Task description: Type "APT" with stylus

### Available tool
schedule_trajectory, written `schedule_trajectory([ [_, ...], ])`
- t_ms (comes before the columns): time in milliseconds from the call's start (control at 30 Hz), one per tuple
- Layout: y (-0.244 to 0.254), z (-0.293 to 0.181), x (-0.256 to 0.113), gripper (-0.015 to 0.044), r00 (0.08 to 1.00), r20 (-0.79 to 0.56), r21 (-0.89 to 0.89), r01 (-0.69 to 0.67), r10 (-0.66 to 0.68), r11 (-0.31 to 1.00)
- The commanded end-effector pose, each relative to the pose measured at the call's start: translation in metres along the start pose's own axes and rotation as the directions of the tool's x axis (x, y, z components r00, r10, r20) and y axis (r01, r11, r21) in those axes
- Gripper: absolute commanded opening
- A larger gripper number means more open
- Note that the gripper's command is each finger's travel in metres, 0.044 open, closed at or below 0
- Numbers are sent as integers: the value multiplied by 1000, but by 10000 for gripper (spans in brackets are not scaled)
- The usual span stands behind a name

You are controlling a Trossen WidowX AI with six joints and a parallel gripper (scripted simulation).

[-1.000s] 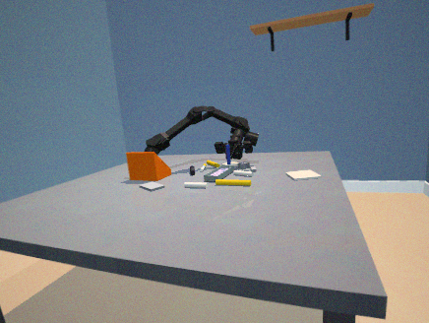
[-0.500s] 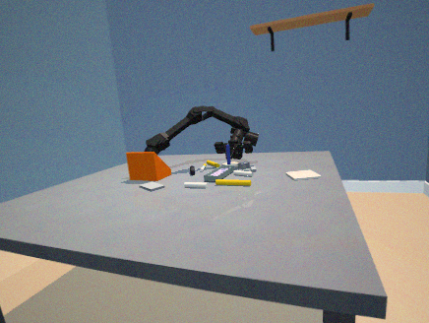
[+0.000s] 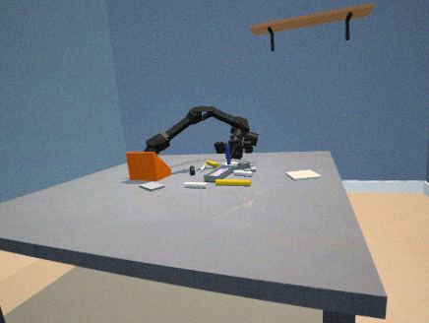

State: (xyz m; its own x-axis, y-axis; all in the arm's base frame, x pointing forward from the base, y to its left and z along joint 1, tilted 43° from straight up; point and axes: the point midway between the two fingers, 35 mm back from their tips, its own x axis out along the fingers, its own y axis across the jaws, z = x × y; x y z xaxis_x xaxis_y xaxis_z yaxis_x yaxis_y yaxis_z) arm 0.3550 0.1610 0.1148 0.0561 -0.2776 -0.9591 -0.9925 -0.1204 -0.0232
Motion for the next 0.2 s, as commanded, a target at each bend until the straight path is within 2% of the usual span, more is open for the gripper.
schedule_trajectory([
  [0,1,1,2,81,1000,1,5,-6,6,1000],
  [167,1,1,2,81,1000,1,5,-6,6,1000],
])
